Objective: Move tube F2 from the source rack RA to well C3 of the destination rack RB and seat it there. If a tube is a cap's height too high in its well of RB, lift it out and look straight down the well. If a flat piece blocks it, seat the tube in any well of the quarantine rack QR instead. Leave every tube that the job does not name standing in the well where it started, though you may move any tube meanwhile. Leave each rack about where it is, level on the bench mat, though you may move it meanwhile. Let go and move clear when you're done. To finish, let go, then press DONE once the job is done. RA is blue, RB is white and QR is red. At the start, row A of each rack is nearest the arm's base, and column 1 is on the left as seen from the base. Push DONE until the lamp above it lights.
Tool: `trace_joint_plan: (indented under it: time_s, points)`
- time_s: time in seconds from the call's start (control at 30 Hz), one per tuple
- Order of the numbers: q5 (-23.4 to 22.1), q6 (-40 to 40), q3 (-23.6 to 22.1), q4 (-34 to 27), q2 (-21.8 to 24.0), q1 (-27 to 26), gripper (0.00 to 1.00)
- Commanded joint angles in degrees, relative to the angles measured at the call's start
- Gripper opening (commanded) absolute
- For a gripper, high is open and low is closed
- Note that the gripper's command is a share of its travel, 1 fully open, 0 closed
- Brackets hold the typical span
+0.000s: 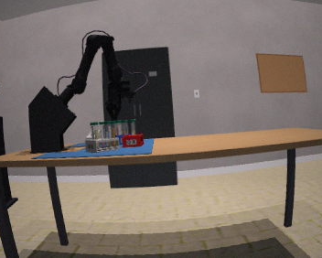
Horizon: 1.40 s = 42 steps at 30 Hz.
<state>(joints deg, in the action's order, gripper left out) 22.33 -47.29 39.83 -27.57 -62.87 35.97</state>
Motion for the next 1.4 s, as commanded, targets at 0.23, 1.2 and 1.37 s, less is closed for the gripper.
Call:
trace_joint_plan:
  time_s: [0.23, 1.2, 1.37]
  points:
    - [-0.4, 0.7, -0.5, 2.1, -0.3, -0.8, 0.3]
    - [-1.0, 1.4, -2.5, 5.1, -2.0, -1.4, 0.3]
    - [-1.1, 1.6, -1.5, 5.6, -1.6, -1.9, 0.3]
